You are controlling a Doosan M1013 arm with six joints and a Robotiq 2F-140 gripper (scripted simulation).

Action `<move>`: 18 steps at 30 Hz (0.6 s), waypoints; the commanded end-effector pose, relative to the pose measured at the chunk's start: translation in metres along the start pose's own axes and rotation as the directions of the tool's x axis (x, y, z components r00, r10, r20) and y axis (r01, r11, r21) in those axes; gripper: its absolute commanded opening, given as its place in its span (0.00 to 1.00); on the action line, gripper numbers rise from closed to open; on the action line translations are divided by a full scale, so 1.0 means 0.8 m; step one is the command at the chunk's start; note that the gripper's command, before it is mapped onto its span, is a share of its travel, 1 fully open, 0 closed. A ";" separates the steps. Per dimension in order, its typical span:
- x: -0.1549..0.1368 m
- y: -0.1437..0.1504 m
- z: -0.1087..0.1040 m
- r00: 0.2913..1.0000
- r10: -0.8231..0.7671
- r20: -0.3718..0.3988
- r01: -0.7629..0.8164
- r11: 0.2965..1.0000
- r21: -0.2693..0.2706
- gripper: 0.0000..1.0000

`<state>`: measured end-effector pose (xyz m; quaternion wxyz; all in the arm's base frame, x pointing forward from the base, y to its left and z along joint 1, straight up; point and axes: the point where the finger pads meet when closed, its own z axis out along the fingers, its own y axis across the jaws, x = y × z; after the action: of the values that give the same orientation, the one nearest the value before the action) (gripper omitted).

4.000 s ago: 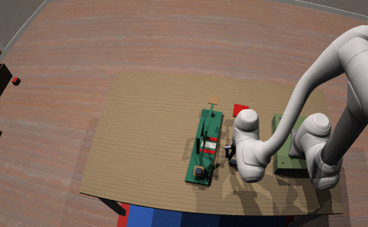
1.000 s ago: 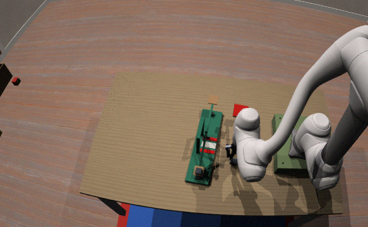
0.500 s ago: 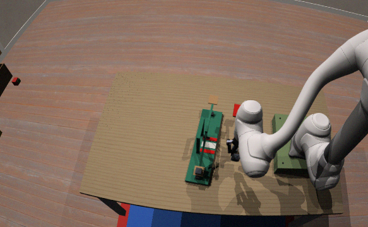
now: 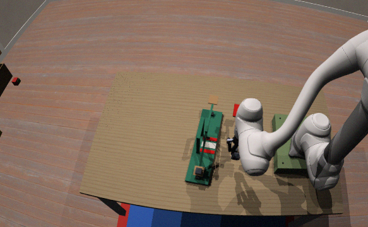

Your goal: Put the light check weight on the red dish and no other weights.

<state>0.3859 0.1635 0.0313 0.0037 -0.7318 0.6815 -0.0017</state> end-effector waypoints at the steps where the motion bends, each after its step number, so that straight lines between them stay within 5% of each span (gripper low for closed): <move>1: 0.011 0.000 -0.006 1.000 -0.007 0.000 0.007 1.000 -0.003 0.24; 7: 0.049 0.000 -0.025 1.000 -0.007 0.000 0.007 1.000 -0.003 0.24; 18: 0.173 -0.002 -0.086 1.000 -0.007 0.000 0.007 1.000 -0.003 0.24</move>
<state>0.3952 0.0509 0.0862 0.0029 -0.7315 0.6819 -0.0037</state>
